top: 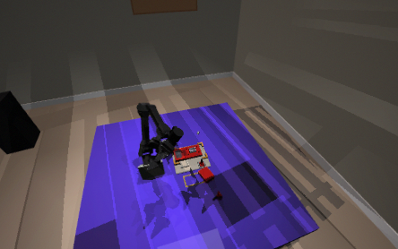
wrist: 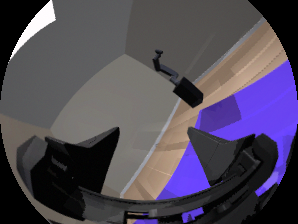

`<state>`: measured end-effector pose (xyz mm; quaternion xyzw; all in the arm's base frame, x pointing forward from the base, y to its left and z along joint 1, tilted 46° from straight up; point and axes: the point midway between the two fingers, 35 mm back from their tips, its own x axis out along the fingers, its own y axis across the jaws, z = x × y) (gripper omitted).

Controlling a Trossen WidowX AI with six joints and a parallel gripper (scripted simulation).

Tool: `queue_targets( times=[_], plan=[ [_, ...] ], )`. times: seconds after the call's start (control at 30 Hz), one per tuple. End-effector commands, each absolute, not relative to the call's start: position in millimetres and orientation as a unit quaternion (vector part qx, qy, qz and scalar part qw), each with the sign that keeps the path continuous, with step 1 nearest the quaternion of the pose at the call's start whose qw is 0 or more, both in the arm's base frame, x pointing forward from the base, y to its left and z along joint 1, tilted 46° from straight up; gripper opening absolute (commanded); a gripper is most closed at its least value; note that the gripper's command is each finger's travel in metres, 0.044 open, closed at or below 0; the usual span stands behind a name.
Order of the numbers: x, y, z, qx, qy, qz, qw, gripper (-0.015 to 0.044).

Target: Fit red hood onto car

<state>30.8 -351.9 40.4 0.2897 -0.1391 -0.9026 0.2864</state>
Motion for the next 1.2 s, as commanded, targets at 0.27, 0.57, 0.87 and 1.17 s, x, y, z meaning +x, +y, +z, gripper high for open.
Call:
queue_targets(
  times=[0.27, 0.57, 0.87, 1.17],
  plan=[
    [120.4, -352.2, -21.9, 0.411, 0.128, -0.824, 0.370, 0.0440],
    [224.7, -297.3, -78.2, 0.517, 0.418, -0.620, 0.417, 0.0440],
    [310.7, -203.7, -90.5, 0.598, 0.601, -0.349, 0.399, 0.0440],
    [350.5, -145.9, -78.6, 0.644, 0.649, -0.185, 0.360, 0.0440]
  ],
)
